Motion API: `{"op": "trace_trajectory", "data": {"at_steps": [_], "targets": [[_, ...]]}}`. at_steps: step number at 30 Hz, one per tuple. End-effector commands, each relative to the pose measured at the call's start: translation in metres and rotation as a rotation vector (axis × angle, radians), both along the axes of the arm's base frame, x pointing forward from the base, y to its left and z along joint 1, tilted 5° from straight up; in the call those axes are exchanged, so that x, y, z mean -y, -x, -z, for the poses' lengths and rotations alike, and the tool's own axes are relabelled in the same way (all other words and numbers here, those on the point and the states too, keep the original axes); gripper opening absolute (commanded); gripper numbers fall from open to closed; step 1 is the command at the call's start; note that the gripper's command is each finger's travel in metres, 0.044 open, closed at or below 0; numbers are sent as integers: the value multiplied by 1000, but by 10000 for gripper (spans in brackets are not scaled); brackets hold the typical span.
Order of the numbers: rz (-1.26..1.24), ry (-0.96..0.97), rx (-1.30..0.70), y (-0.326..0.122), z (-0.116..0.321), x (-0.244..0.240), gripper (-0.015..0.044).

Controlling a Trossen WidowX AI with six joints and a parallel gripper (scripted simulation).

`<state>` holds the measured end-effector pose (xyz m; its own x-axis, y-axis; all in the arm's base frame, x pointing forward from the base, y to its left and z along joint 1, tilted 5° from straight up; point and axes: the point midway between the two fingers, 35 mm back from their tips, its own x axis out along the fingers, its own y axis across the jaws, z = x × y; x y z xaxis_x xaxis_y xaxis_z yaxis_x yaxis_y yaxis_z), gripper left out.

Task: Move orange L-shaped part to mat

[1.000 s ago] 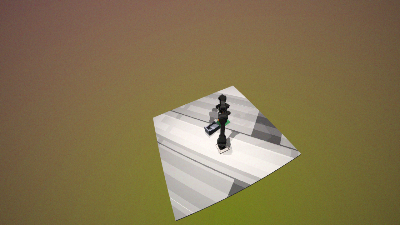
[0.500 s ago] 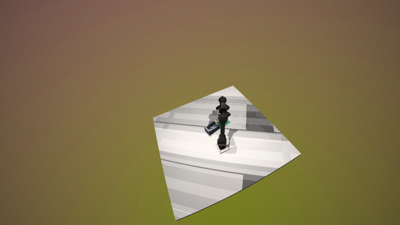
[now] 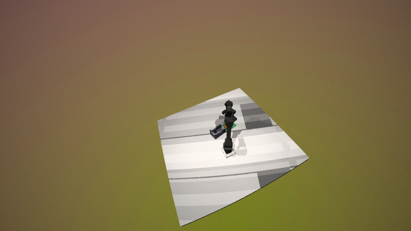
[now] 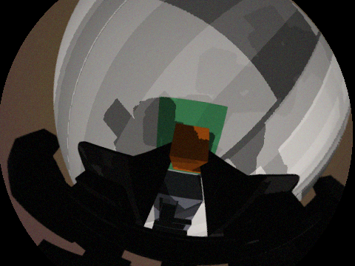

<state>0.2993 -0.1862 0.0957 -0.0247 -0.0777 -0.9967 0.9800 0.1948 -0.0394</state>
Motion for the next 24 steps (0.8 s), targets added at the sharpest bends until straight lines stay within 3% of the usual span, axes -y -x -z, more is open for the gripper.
{"op": "trace_trajectory", "data": {"at_steps": [1,20,24], "targets": [[-4,0,-6,1,4,0,0],[0,-2,-4,1,3,-1,0],[0,-2,-4,1,3,-1,105]]}}
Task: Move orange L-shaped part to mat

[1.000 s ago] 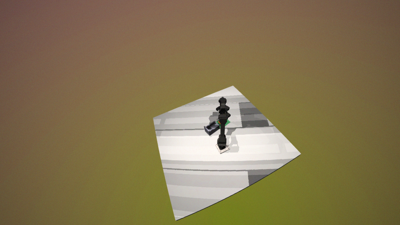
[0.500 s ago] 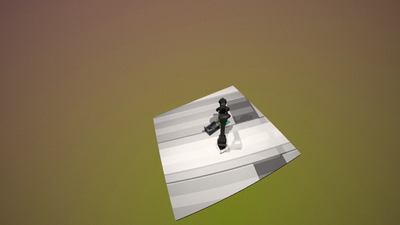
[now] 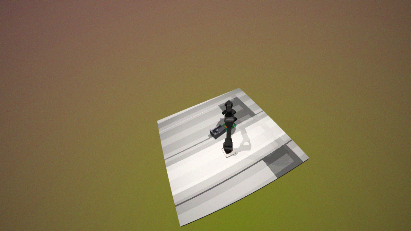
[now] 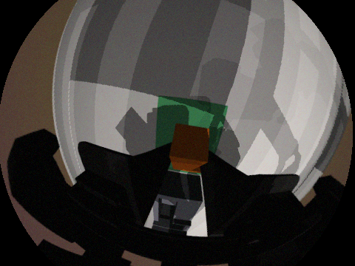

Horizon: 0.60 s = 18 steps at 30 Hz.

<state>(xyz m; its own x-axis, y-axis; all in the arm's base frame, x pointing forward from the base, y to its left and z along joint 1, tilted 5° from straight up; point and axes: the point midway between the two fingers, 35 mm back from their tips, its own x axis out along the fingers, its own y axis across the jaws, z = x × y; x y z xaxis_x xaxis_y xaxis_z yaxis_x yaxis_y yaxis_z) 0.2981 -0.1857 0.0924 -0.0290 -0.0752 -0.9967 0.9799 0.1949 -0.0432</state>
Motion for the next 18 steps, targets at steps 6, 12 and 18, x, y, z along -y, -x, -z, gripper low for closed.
{"op": "trace_trajectory", "data": {"at_steps": [6,12,18], "targets": [[0,0,0,0,-2,0,263],[-2,1,-1,-5,-48,-2,400],[-4,2,-2,-3,-88,-6,400]]}}
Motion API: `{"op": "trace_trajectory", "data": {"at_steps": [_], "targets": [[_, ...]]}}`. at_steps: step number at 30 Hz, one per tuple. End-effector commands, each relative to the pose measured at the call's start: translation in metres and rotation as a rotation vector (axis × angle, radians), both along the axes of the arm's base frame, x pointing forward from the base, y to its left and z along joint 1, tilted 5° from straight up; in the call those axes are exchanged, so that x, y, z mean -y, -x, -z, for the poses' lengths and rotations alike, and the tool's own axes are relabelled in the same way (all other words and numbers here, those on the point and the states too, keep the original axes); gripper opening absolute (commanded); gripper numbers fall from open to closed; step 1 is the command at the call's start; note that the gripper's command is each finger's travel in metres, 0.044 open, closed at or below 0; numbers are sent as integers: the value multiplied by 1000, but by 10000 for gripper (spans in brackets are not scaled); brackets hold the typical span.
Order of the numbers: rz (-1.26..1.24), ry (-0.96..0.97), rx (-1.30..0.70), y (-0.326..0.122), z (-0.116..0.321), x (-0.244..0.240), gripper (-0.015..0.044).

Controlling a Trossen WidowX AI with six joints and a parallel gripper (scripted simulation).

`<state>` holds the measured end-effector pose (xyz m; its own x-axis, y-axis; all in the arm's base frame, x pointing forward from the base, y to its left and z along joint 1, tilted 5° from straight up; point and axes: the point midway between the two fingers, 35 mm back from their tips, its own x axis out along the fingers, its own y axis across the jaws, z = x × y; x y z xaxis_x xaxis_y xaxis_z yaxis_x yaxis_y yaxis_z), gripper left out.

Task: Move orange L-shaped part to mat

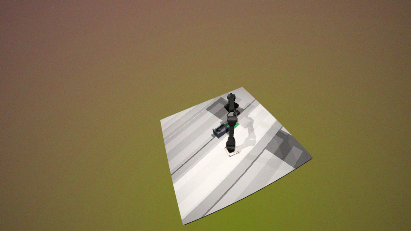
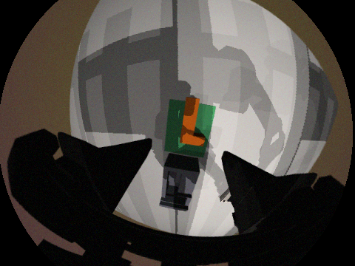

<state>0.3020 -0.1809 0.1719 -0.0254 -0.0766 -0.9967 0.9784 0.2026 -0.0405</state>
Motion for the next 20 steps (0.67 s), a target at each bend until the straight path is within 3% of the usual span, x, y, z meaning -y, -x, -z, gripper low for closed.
{"op": "trace_trajectory", "data": {"at_steps": [1,20], "targets": [[3,1,-5,1,-9,-2,400],[-1,1,2,0,-4,-1,400]]}}
